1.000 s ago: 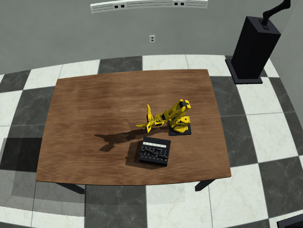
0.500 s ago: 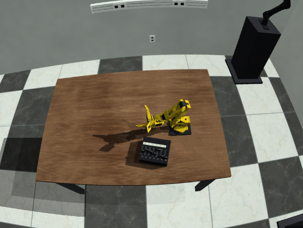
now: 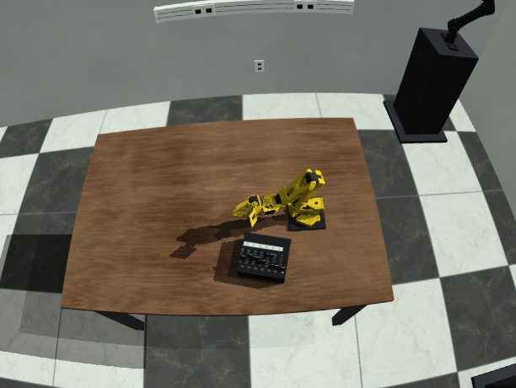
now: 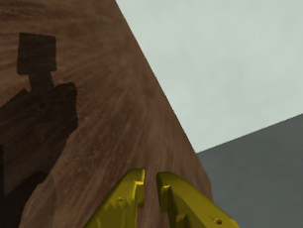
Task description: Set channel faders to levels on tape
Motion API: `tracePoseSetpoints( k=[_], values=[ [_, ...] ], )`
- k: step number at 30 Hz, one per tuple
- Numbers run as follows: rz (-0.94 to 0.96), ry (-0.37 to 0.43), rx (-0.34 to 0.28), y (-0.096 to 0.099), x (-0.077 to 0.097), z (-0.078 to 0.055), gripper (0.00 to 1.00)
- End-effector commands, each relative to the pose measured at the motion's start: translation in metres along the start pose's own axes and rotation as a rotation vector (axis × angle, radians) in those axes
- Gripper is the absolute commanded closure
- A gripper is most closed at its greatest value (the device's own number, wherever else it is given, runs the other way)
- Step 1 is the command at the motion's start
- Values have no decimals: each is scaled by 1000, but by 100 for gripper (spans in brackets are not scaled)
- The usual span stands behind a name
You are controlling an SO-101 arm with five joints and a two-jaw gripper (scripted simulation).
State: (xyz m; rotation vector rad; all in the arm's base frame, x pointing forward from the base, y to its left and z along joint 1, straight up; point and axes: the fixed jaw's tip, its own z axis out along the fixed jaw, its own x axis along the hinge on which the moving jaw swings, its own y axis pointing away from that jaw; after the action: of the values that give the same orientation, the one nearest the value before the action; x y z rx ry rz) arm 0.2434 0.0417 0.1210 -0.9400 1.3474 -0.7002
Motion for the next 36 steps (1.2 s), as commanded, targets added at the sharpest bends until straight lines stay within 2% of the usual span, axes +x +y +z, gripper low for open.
tracePoseSetpoints(
  k=[1, 12, 14, 22, 29, 31, 36],
  values=[
    [-39, -5, -24, 2, -3, 2, 100],
    [-241, -7, -125, 12, -7, 7, 100],
    [-241, -7, -125, 12, -7, 7, 100],
    [-474, -33, -240, 22, -12, 9, 100],
    [-728, -91, -361, 32, -19, 9, 100],
    [-728, -91, -361, 32, -19, 9, 100],
    [-931, -160, -453, 38, -24, 6, 100]
  ],
)
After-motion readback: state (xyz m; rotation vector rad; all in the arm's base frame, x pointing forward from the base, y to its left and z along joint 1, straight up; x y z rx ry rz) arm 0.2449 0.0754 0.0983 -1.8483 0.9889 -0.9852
